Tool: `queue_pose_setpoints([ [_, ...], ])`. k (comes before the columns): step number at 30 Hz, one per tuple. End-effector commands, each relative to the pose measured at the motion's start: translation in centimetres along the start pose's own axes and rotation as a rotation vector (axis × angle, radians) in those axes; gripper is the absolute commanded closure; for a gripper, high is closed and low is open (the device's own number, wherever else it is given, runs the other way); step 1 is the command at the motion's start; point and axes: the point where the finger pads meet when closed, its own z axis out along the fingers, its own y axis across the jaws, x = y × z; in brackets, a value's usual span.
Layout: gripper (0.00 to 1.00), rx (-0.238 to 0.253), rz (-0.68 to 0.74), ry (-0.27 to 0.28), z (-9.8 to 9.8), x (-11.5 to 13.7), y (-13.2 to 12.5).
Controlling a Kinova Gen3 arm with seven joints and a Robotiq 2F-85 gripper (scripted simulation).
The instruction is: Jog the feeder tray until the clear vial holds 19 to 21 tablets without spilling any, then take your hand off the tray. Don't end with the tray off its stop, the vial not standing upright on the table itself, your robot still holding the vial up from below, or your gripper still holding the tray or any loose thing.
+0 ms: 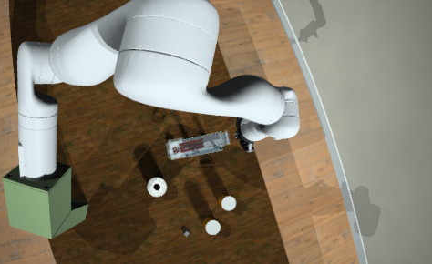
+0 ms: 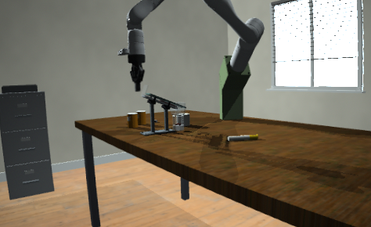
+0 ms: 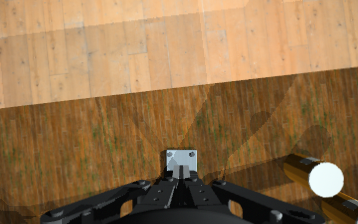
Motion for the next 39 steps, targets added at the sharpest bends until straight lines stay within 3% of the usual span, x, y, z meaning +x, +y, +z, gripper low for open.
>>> queue_pose_setpoints([
  [1,1.0,-0.001,0.0,0.001,0.0,0.1,0.0],
  [9,1.0,-0.001,0.0,0.001,0.2,-0.6,0.0],
  [19,1.0,-0.001,0.0,0.001,1.4,-3.5,0.0],
  [26,1.0,-0.001,0.0,0.001,1.1,-2.7,0.0],
  [33,1.0,-0.001,0.0,0.001,0.0,-0.1,0.0],
  [39,1.0,-0.001,0.0,0.001,0.0,0.1,0.0],
])
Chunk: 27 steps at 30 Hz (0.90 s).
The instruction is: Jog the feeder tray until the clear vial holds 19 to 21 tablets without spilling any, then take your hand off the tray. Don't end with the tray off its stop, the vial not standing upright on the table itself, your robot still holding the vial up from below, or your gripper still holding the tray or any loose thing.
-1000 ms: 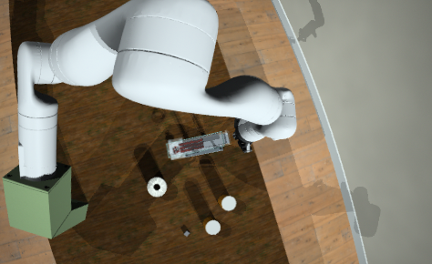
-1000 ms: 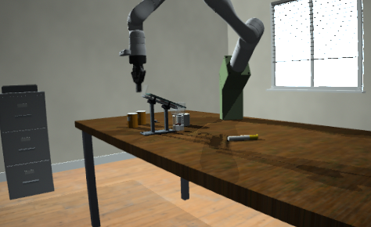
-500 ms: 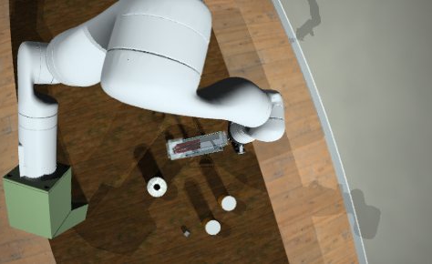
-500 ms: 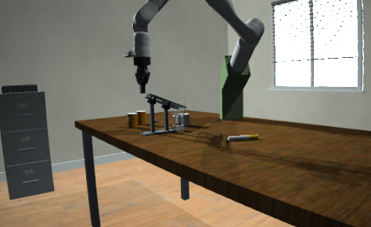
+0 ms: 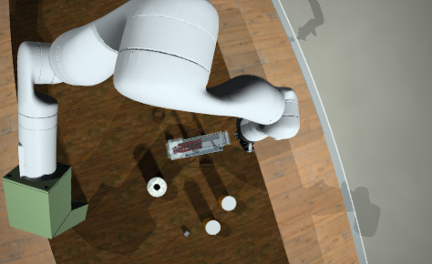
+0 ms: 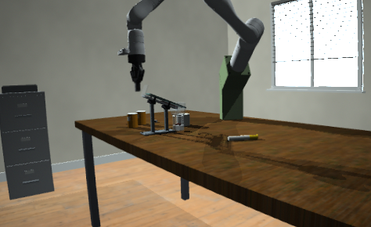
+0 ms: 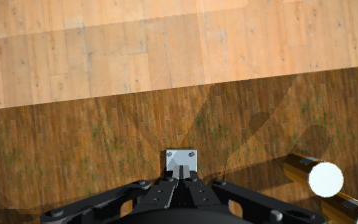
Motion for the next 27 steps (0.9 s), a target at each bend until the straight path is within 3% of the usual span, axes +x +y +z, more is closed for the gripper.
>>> queue_pose_setpoints([
  [1,1.0,-0.001,-0.001,0.0,0.0,0.1,0.0],
  [9,1.0,-0.001,-0.001,0.0,0.1,-0.1,0.0],
  [19,1.0,-0.001,-0.001,0.0,1.1,-2.7,0.0],
  [27,1.0,-0.001,-0.001,0.0,1.3,-3.2,0.0],
])
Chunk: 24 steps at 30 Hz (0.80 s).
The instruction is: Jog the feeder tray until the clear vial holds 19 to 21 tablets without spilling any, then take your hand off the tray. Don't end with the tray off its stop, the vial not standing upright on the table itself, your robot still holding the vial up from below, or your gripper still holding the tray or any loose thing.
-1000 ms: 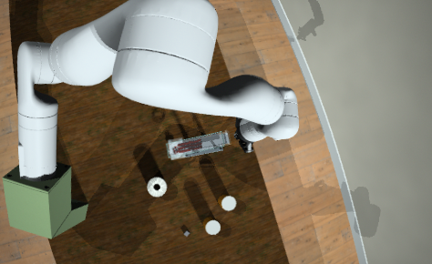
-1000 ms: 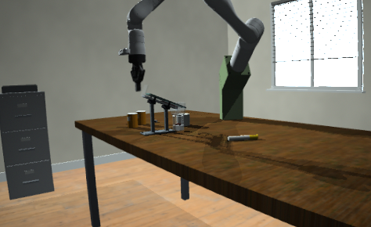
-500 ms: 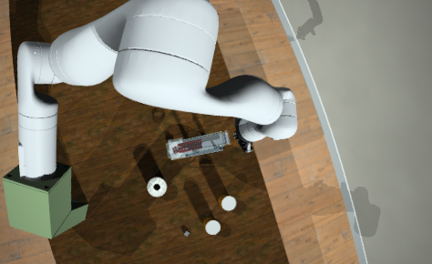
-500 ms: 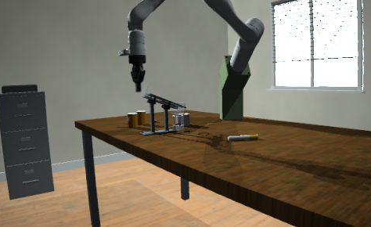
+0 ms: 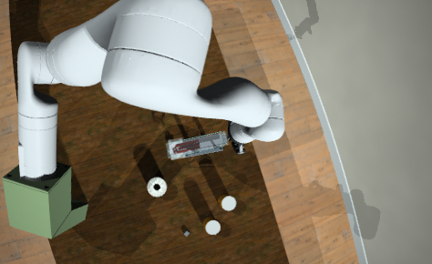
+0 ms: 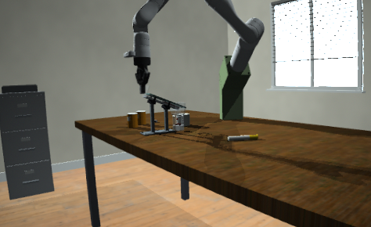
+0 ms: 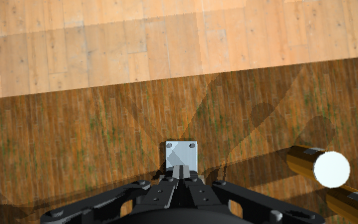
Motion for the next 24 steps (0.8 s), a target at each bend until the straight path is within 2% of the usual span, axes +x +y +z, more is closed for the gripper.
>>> queue_pose_setpoints([
  [1,1.0,0.002,0.002,-0.018,0.1,-0.9,0.0],
  [14,1.0,0.002,0.003,-0.018,-1.0,2.2,0.1],
  [24,1.0,0.002,0.002,-0.018,-1.1,2.4,0.1],
])
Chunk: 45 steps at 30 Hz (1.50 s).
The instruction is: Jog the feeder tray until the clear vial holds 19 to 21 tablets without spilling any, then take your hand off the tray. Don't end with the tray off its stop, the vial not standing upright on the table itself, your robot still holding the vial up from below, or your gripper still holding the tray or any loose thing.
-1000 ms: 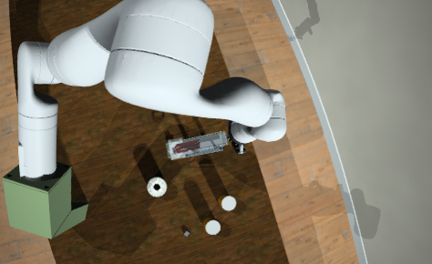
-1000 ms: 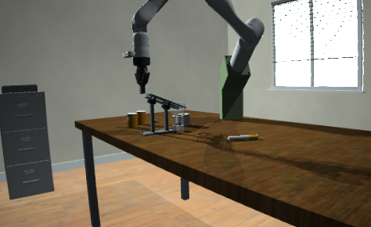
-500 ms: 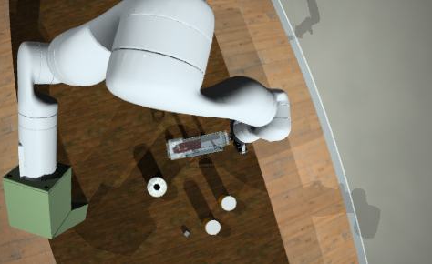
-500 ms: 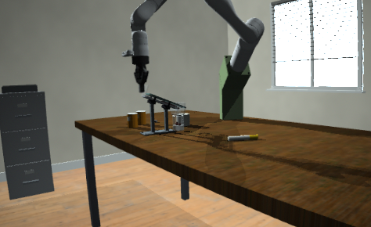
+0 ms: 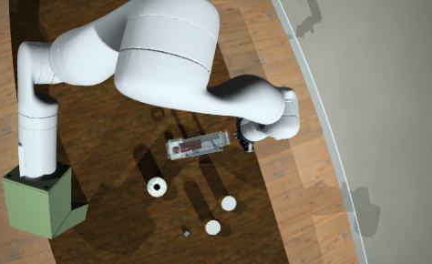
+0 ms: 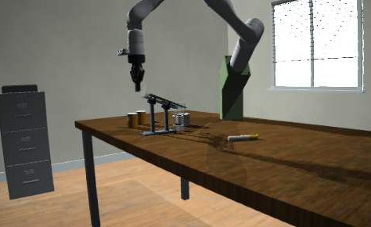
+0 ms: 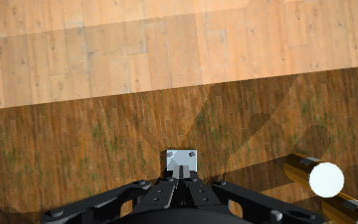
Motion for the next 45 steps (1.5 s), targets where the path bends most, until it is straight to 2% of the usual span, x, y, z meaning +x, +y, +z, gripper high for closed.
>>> queue_pose_setpoints([
  [1,1.0,-0.001,0.0,0.001,-0.1,0.1,0.0],
  [10,1.0,-0.001,0.0,0.001,0.0,-0.1,0.0],
  [19,1.0,-0.001,0.0,0.001,1.3,-3.3,0.0],
  [24,1.0,-0.001,0.0,0.001,1.4,-3.6,0.0],
  [28,1.0,-0.001,0.0,0.001,1.2,-3.1,0.0],
  [36,1.0,-0.001,0.0,0.001,0.0,-0.2,0.0],
  [45,1.0,-0.001,0.0,0.001,-0.1,0.1,0.0],
])
